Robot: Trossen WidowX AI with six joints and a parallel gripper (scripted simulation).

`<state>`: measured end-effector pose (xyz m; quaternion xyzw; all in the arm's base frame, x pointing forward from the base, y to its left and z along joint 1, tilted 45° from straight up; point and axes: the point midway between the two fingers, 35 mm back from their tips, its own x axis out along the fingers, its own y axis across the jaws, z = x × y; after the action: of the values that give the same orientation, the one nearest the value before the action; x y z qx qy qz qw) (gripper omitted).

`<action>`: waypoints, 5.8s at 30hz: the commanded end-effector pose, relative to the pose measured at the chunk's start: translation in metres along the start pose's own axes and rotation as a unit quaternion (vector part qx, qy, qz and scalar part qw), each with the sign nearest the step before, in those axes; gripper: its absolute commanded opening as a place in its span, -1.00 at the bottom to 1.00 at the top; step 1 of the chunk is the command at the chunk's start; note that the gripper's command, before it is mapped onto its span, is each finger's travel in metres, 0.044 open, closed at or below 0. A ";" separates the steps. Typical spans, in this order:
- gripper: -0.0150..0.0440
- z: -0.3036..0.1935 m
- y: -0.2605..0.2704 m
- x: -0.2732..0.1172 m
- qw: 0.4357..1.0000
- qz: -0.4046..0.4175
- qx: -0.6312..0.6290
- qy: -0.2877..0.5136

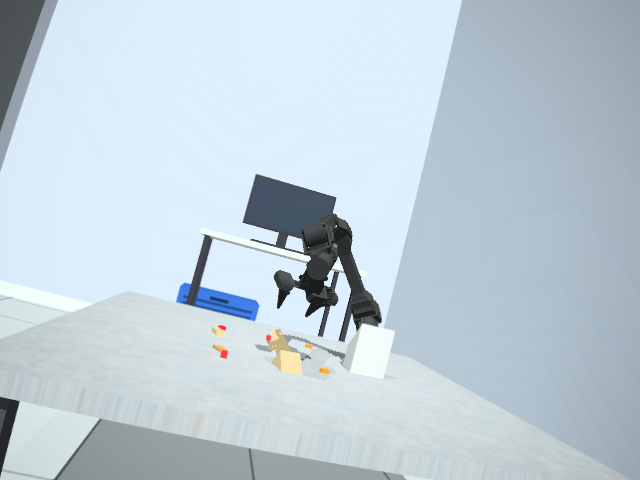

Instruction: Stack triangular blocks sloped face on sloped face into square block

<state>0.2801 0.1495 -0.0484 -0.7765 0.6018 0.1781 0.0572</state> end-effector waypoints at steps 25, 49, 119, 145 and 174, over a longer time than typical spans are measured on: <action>1.00 -0.021 0.013 0.085 0.027 0.557 0.830 -0.010; 1.00 -0.024 0.011 0.087 -0.066 0.576 0.814 0.024; -0.49 0.025 0.001 0.029 -0.064 0.577 0.814 0.022; -0.49 0.041 0.004 0.027 0.153 0.401 0.903 -0.010; -0.49 0.012 0.009 0.010 0.339 0.225 0.913 -0.046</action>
<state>0.2719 0.1455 -0.0776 -0.0659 0.5396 -0.4428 0.7131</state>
